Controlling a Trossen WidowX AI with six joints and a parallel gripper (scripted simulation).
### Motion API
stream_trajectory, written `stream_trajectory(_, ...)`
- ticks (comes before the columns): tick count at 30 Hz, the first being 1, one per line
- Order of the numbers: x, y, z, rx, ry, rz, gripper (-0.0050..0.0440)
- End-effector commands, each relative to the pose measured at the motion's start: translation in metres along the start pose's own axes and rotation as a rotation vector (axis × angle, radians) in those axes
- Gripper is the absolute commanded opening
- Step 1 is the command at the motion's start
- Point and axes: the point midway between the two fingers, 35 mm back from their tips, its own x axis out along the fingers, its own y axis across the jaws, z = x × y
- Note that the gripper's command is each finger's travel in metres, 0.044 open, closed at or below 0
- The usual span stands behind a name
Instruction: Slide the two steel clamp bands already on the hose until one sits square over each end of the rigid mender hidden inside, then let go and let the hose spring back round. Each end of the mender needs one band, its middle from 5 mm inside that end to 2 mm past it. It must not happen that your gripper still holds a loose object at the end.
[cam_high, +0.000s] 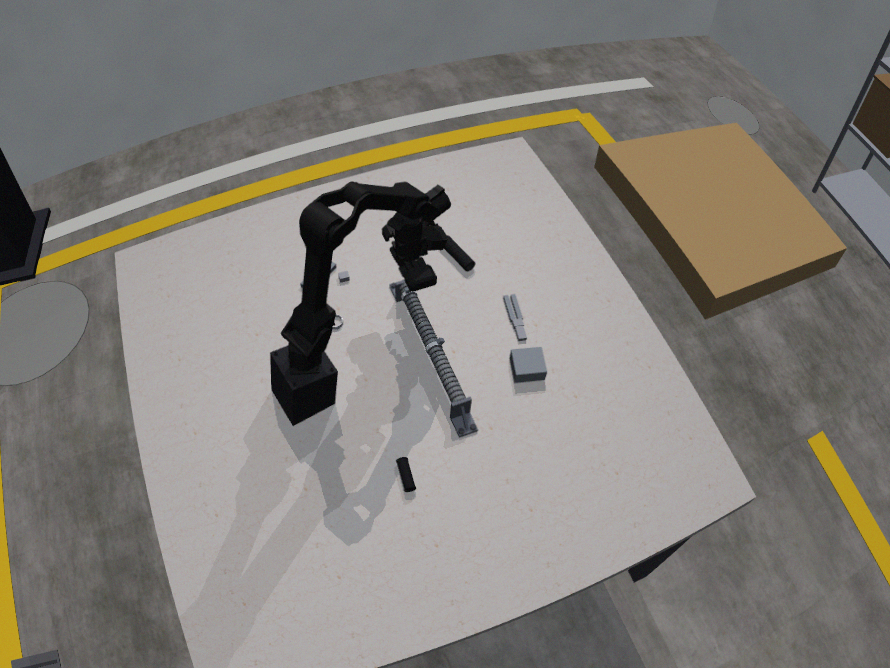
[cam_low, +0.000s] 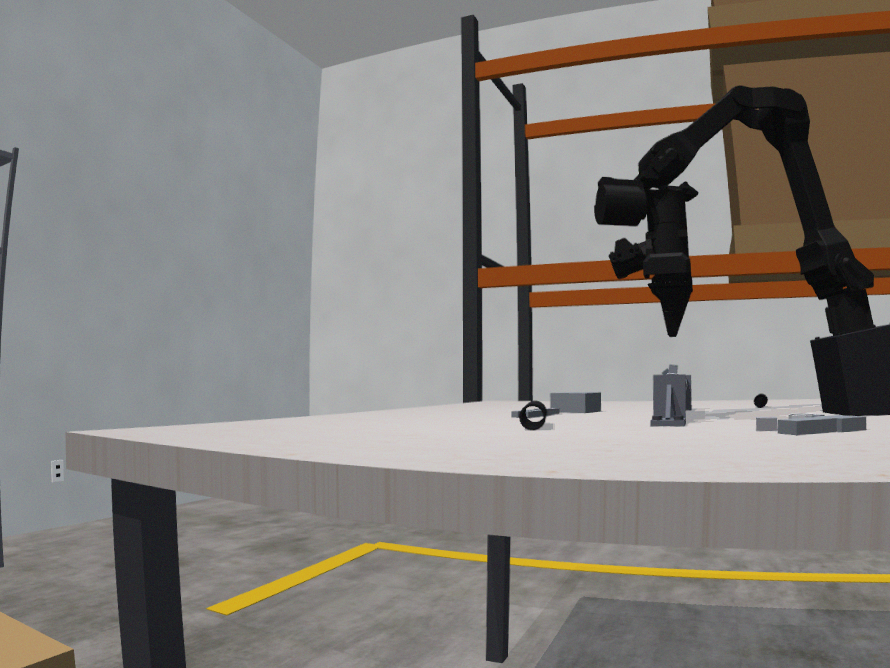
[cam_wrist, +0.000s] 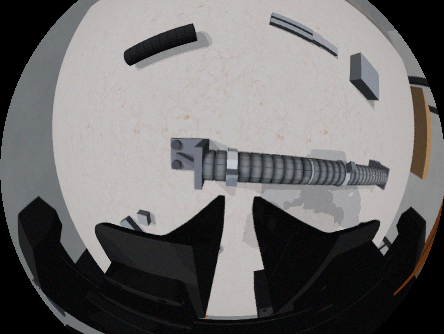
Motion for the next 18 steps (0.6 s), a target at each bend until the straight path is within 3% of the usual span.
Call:
stream_trajectory(1,0.000,0.003,-0.001,0.008,-0.002,-0.006,0.0090)
stream_trajectory(18,0.021,0.004,0.000,0.008,-0.002,-0.006,0.0090)
